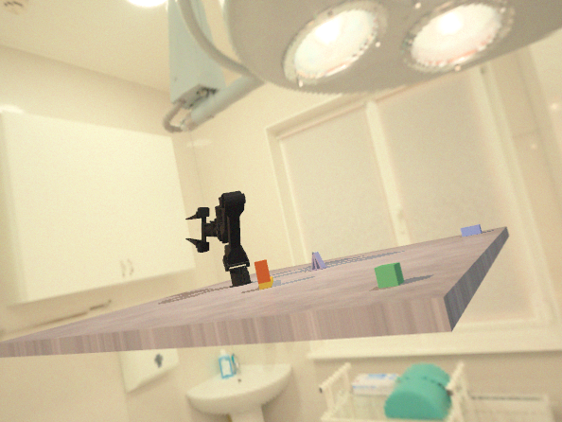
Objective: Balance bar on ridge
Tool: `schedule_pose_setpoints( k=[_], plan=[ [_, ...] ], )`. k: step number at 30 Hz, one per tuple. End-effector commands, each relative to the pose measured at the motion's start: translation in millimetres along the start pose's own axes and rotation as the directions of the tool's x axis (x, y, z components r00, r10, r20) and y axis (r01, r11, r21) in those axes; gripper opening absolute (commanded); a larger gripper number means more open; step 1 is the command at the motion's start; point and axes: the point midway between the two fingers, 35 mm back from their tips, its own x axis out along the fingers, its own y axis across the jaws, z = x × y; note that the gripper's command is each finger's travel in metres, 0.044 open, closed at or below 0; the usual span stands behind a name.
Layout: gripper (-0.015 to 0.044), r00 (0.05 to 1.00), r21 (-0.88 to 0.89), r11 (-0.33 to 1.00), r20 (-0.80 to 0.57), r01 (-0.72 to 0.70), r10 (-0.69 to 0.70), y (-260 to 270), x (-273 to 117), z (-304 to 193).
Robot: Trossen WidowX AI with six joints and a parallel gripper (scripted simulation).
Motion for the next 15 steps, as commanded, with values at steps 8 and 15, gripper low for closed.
schedule_pose_setpoints(
  k=[8, 15],
  plan=[
    [0.0315, 0.988, -0.042, 0.999, 0.153, 0.009, -0.002, 8.7, -5.7, 36.2],
    [0.0315, 0.958, -0.153, 0.985, 0.285, 0.08, -0.033, 10.0, -17.4, 69.8]
  ],
)
